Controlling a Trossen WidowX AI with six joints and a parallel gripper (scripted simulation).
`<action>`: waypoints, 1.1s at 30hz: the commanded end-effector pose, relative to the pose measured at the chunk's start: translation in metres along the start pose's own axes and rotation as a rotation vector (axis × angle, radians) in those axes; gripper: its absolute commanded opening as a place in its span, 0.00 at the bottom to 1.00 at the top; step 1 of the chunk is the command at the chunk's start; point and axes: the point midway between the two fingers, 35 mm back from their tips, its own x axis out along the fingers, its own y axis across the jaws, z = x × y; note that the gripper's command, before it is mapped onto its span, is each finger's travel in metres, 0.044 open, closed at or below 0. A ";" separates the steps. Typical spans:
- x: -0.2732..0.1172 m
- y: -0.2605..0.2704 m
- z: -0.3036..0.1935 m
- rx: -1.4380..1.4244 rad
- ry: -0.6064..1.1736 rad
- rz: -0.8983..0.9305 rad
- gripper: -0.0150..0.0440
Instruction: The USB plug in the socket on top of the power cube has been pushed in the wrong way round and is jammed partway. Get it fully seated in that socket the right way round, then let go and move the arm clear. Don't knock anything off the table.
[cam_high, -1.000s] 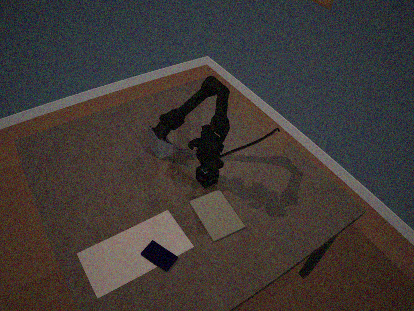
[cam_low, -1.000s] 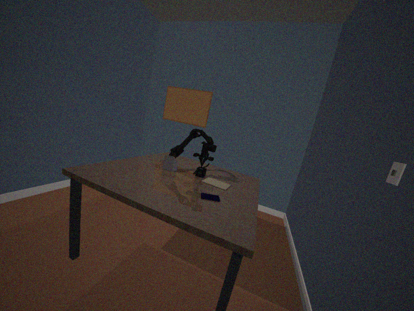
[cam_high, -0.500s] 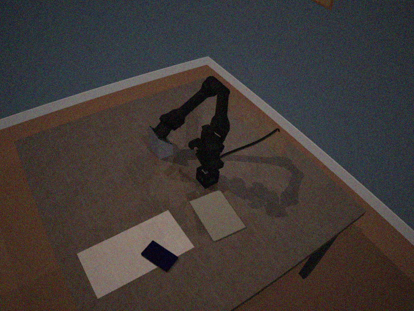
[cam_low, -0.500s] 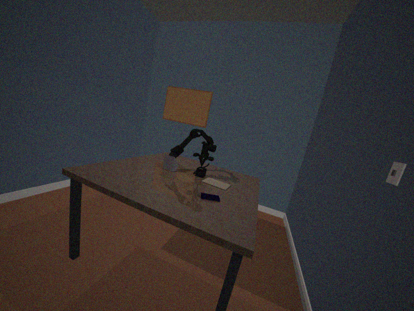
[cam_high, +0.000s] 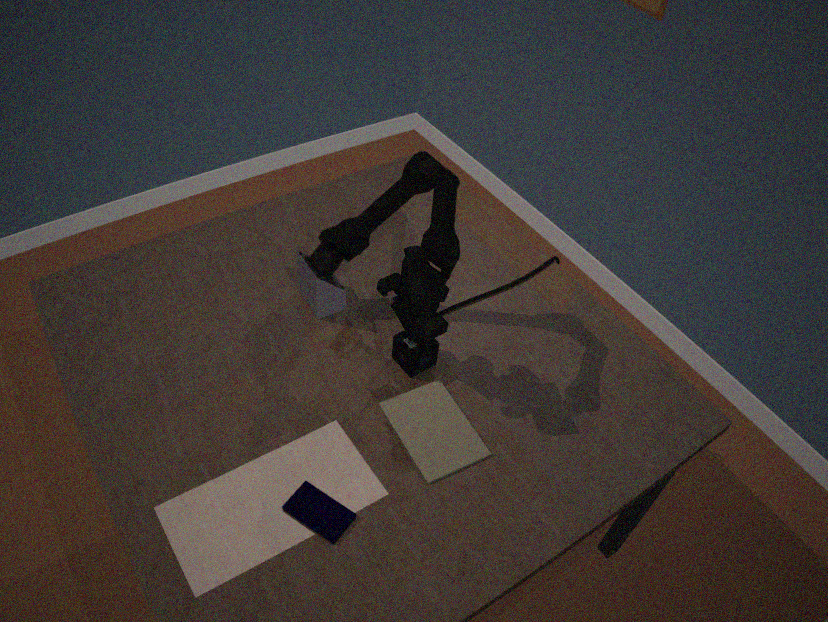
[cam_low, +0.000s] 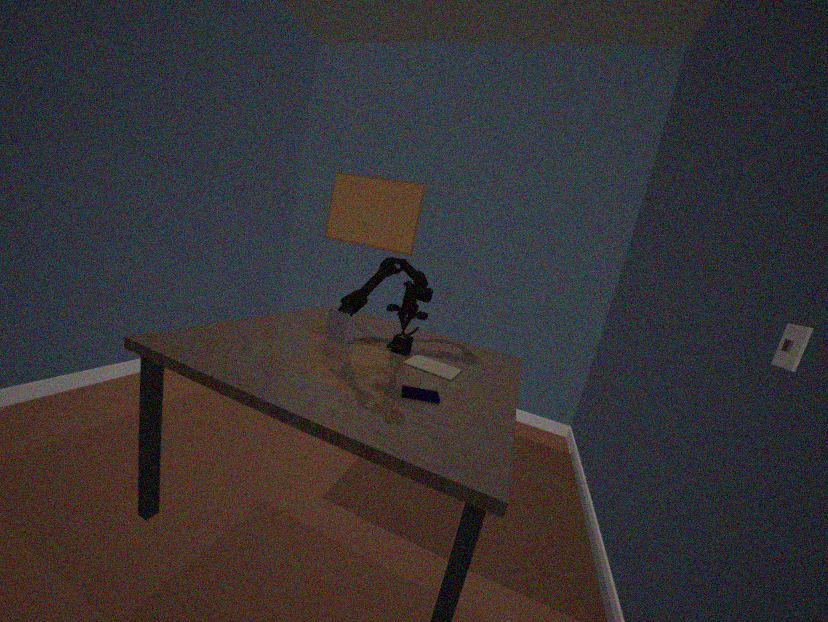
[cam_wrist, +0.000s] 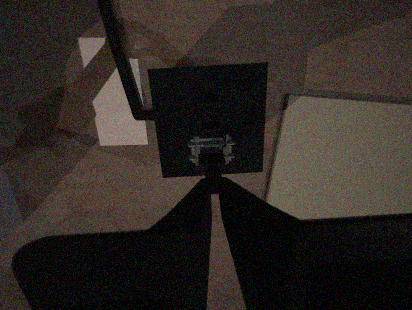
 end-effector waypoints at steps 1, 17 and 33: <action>-0.004 -0.001 0.000 -0.008 0.007 -0.003 0.25; -0.015 -0.001 -0.001 -0.008 0.007 -0.003 0.25; -0.019 -0.001 0.000 0.039 0.003 -0.002 0.25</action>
